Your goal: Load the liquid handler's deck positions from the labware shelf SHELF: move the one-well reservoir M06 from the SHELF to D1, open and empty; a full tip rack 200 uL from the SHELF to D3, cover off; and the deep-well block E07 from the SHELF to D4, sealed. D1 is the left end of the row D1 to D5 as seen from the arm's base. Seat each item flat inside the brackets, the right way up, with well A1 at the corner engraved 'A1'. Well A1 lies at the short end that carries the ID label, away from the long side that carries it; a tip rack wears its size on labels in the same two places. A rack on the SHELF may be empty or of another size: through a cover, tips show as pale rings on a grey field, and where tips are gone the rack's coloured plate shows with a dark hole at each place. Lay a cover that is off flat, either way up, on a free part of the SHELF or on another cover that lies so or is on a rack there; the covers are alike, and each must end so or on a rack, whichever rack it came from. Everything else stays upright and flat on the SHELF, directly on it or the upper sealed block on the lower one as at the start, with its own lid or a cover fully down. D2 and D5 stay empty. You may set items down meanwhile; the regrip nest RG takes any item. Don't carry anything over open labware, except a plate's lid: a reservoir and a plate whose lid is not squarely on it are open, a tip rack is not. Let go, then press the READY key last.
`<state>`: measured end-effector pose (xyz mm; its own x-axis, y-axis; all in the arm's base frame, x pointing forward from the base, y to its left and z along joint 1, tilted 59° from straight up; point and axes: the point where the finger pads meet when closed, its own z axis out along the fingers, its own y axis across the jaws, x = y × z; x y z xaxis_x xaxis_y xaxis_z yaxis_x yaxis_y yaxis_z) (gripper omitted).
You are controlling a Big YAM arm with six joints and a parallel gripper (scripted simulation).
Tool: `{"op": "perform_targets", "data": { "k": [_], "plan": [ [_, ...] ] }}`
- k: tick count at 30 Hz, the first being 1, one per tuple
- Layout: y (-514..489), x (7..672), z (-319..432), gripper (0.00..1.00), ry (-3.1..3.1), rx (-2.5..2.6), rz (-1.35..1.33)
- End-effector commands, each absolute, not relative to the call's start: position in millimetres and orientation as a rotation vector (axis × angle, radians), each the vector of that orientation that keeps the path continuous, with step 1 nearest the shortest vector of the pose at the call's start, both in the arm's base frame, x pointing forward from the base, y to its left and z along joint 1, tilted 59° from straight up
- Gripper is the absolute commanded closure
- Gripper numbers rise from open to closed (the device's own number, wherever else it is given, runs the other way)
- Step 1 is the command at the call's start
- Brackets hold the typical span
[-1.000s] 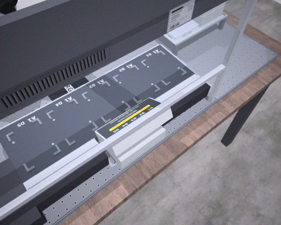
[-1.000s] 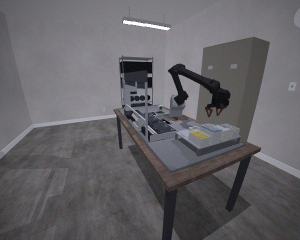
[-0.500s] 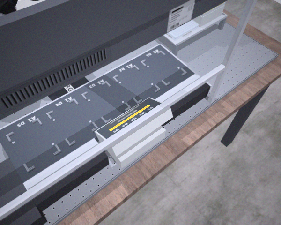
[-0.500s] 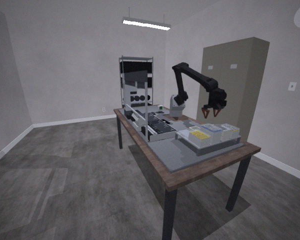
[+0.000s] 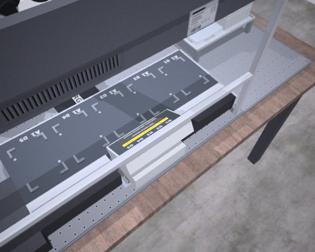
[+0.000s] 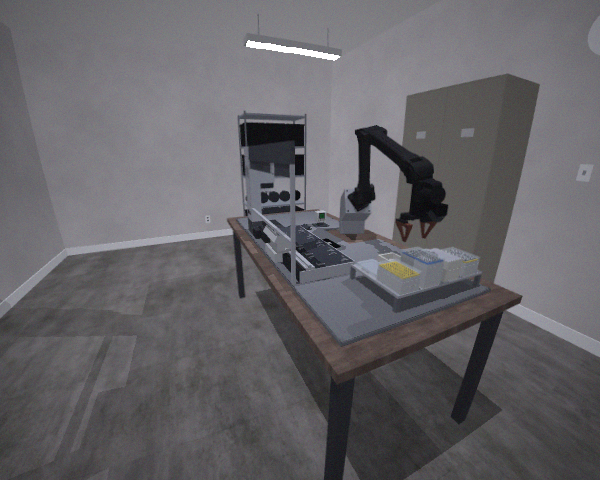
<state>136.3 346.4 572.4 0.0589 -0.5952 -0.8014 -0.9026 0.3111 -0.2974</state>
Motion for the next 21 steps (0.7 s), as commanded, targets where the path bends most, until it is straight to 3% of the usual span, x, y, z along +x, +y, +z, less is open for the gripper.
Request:
{"op": "perform_targets", "data": {
  "k": [1,21],
  "plan": [
    [336.7,150.3,605.7,0.0,1.596,-1.362,0.396],
    [327.1,205.9,651.5,0.0,1.584,-1.358,0.396]
  ]
}}
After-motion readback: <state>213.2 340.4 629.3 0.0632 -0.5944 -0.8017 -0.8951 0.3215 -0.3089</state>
